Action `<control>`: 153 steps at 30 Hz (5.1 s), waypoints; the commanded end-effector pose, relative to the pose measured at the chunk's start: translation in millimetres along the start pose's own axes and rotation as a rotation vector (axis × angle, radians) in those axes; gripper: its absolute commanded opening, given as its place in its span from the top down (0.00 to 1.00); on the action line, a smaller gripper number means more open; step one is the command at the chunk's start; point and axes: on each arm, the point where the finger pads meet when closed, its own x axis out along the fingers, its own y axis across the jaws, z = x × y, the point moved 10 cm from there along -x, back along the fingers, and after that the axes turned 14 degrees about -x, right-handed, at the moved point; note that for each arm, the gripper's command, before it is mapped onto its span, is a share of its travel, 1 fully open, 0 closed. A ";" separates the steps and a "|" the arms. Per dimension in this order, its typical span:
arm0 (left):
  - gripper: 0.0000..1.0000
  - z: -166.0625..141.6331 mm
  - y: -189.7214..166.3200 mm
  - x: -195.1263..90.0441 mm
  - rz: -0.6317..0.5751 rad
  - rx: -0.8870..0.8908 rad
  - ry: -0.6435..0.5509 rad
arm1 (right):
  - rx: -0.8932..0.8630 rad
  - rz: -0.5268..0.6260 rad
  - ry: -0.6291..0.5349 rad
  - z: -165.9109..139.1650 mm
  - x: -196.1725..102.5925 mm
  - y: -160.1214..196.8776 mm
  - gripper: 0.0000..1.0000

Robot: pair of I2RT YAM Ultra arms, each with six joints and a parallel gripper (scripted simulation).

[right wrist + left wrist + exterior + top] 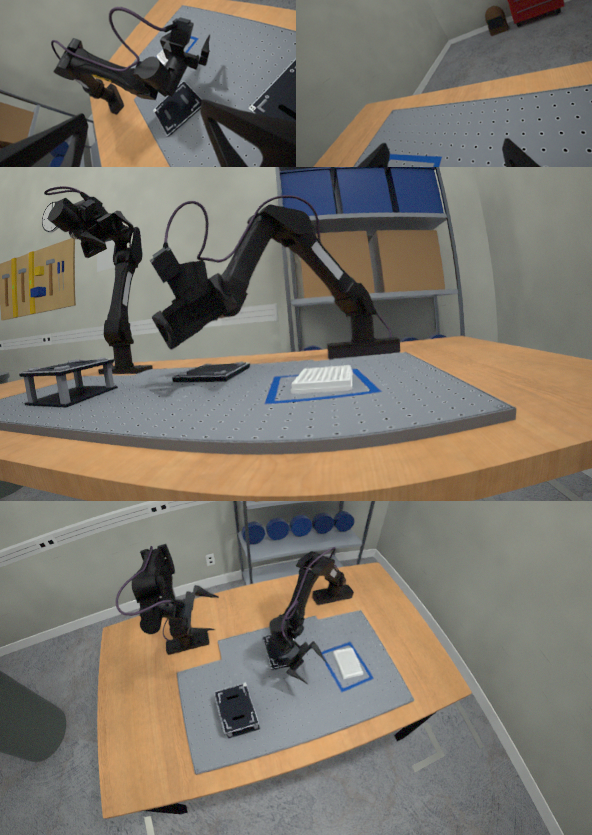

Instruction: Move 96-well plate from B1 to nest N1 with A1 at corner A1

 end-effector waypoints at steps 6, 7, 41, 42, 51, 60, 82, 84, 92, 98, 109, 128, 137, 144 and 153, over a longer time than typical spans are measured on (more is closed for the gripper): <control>0.00 7.0 0.6 0.0 0.001 -0.020 -0.006 | -0.008 -0.001 -0.004 1.3 -0.7 1.2 0.00; 0.00 7.0 0.6 0.0 0.001 -0.020 -0.006 | -0.008 -0.001 -0.004 1.3 -0.7 1.2 0.00; 0.00 10.4 110.3 -3.3 -0.286 -0.031 0.467 | -0.471 -0.179 0.238 -1.7 143.4 8.7 0.00; 0.00 11.0 116.3 -2.9 -0.298 -0.033 0.488 | -0.483 -0.182 0.235 -2.0 147.9 11.5 0.00; 0.00 13.3 157.6 0.3 -0.397 -0.032 0.641 | -0.560 -0.210 0.194 -3.6 177.0 33.0 0.00; 0.00 13.1 223.3 10.0 -0.564 -0.038 0.891 | -0.640 -0.244 0.075 -9.5 214.5 78.4 0.00; 0.00 19.5 262.3 32.5 -0.561 -0.106 0.954 | -0.676 -0.193 0.060 -21.5 226.9 105.9 0.00; 0.00 19.5 262.3 32.5 -0.561 -0.106 0.954 | -0.676 -0.193 0.060 -21.5 226.9 105.9 0.00; 0.00 15.7 262.0 30.4 -0.562 -0.099 0.964 | -0.676 -0.193 0.060 -21.5 226.9 105.9 0.00; 0.00 15.7 262.0 30.4 -0.562 -0.099 0.964 | -0.676 -0.193 0.060 -21.5 226.9 105.9 0.00; 0.00 15.7 262.0 30.4 -0.562 -0.099 0.964 | -0.676 -0.193 0.060 -21.5 226.9 105.9 0.00; 0.00 12.9 262.4 29.5 -0.540 -0.094 1.018 | -0.676 -0.193 0.060 -21.5 226.9 105.9 0.00; 0.00 8.2 247.0 46.8 -0.457 -0.045 1.233 | -0.676 -0.193 0.060 -21.5 226.9 105.9 0.00; 0.00 6.3 221.4 80.5 -0.389 -0.016 1.403 | -0.676 -0.193 0.060 -21.5 226.9 105.9 0.00; 0.00 3.1 202.7 104.4 -0.349 0.002 1.489 | -0.676 -0.193 0.060 -21.5 226.9 105.9 0.00</control>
